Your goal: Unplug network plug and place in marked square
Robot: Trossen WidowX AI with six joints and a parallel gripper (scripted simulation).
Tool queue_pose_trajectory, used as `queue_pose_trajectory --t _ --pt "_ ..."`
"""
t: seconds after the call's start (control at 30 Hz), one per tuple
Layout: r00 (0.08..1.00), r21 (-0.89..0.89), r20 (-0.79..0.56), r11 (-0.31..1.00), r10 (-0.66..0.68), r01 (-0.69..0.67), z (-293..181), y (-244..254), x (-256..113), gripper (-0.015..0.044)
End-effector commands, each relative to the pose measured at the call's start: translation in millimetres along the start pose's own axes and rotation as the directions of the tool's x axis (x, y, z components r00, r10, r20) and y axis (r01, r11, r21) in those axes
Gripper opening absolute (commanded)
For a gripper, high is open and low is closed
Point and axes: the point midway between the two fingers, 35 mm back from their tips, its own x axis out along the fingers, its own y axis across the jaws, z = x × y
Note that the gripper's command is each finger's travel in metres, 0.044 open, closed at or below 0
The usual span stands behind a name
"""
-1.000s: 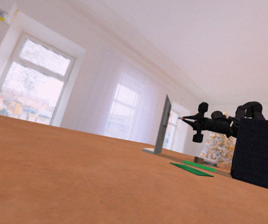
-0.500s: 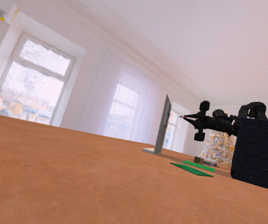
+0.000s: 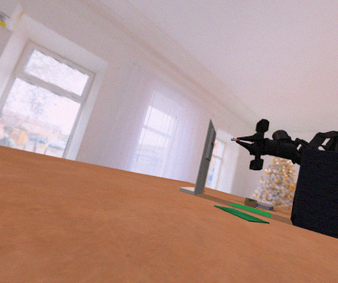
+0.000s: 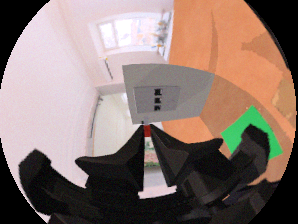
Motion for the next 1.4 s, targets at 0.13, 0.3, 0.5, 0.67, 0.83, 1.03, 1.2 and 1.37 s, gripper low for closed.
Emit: queue_pose_trajectory --t 0.13,0.3,0.5,0.67,0.83,1.03,1.2,1.37 --pt "1.0 0.005 0.001 1.0 0.001 -0.001 -3.1 16.2 -7.3 0.0" --pt "1.0 0.002 -0.005 1.0 -0.013 0.013 -4.6 16.8 -8.1 0.0" --pt "0.989 -0.028 -0.054 0.99 -0.136 0.135 -11.2 -4.1 -2.6 0.0" --pt "0.966 -0.061 -0.095 0.97 -0.24 0.235 -16.6 -21.8 -0.7 0.0" --pt "0.931 -0.099 -0.134 0.939 -0.34 0.329 -21.6 -39.0 -1.6 0.0" --pt "0.873 -0.152 -0.178 0.889 -0.455 0.432 -26.8 -58.7 -6.0 0.0" --pt "0.812 -0.202 -0.211 0.837 -0.544 0.508 -30.4 -74.0 -12.3 0.0" --pt "0.742 -0.255 -0.241 0.778 -0.626 0.574 -33.1 -88.0 -20.8 0.0"
